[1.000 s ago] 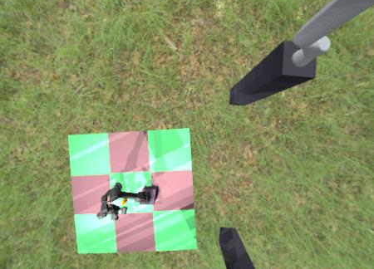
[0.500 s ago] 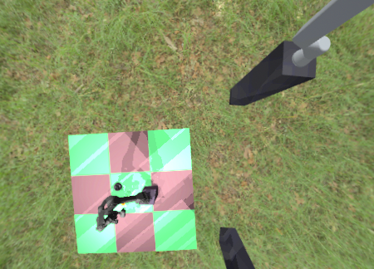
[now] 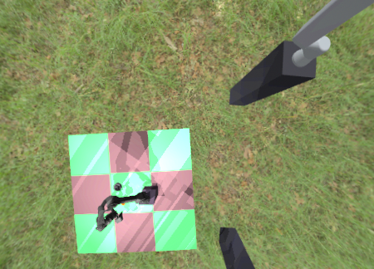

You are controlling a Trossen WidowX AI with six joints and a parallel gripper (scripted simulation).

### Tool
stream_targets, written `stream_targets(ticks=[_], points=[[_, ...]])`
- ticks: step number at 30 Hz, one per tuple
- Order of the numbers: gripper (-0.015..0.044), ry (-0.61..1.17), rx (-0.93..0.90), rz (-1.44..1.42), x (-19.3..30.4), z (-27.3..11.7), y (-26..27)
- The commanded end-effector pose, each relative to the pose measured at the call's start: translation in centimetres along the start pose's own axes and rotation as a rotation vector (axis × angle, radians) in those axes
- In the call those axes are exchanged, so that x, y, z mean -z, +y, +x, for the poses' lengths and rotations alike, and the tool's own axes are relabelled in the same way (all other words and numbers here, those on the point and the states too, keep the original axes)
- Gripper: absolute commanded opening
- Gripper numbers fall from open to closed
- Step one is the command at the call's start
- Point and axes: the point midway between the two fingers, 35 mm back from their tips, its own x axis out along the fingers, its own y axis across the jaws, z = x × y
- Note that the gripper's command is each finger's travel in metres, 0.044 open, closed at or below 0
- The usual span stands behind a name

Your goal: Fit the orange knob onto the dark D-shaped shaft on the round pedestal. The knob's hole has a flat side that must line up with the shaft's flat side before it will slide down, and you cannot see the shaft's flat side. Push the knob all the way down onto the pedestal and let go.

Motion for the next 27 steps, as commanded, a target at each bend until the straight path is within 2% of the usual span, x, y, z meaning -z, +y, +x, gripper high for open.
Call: stream_targets(ticks=[1,13,17,27], points=[[0.044,-0.001,0.005,0.573,0.0,0.0,-0.1],[0.044,-0.001,0.005,0.588,0.0,0.0,-0.1],[0.044,-0.001,0.006,0.589,0.0,3.2,-0.1],[0.044,-0.001,0.007,0.589,0.0,5.0,-0.1]])
